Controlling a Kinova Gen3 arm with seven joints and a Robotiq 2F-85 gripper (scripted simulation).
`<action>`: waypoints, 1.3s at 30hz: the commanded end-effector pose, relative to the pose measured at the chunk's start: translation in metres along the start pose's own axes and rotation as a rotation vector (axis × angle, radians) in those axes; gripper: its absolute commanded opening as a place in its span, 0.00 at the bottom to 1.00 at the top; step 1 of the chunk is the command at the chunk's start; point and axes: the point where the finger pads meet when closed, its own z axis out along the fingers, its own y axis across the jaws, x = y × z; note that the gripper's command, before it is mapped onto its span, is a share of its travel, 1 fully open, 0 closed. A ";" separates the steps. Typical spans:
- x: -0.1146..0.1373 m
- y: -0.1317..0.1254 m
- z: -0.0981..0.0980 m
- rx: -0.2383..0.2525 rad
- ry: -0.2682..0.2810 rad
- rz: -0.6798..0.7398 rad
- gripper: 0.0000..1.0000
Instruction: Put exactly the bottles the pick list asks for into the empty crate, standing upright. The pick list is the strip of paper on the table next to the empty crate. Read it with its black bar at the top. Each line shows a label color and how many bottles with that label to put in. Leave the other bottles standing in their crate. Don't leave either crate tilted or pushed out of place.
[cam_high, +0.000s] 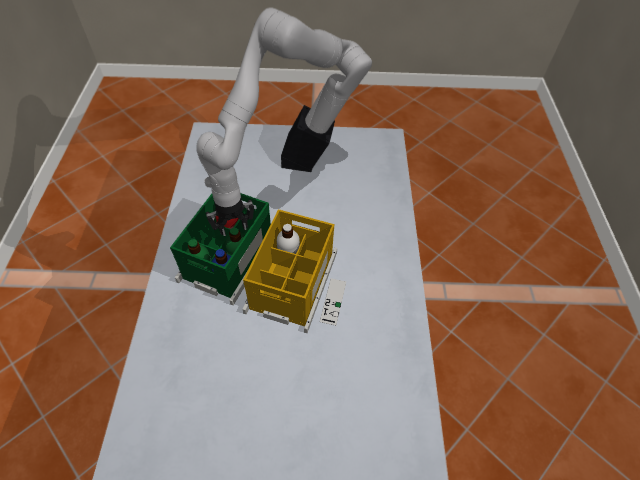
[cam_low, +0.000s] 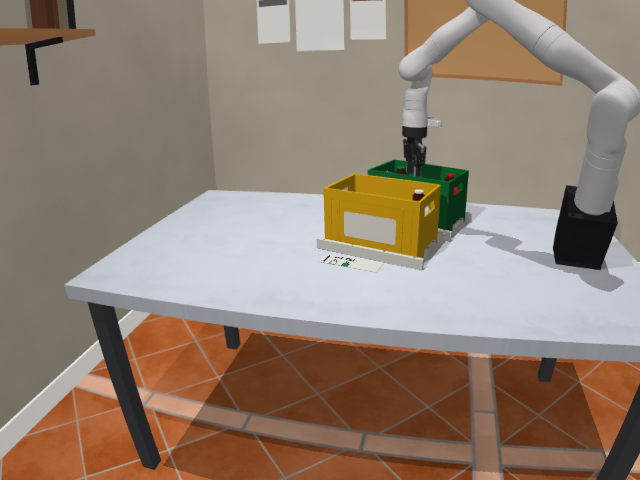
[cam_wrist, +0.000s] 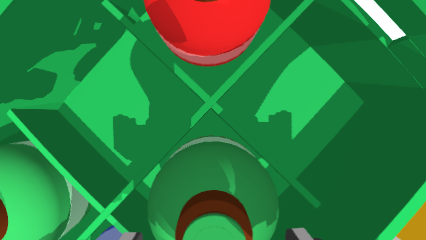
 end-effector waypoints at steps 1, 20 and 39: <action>0.000 -0.001 0.002 0.002 -0.001 0.000 0.67; 0.000 -0.001 0.024 0.002 -0.001 0.000 0.67; 0.000 -0.001 0.021 0.002 -0.001 0.000 0.48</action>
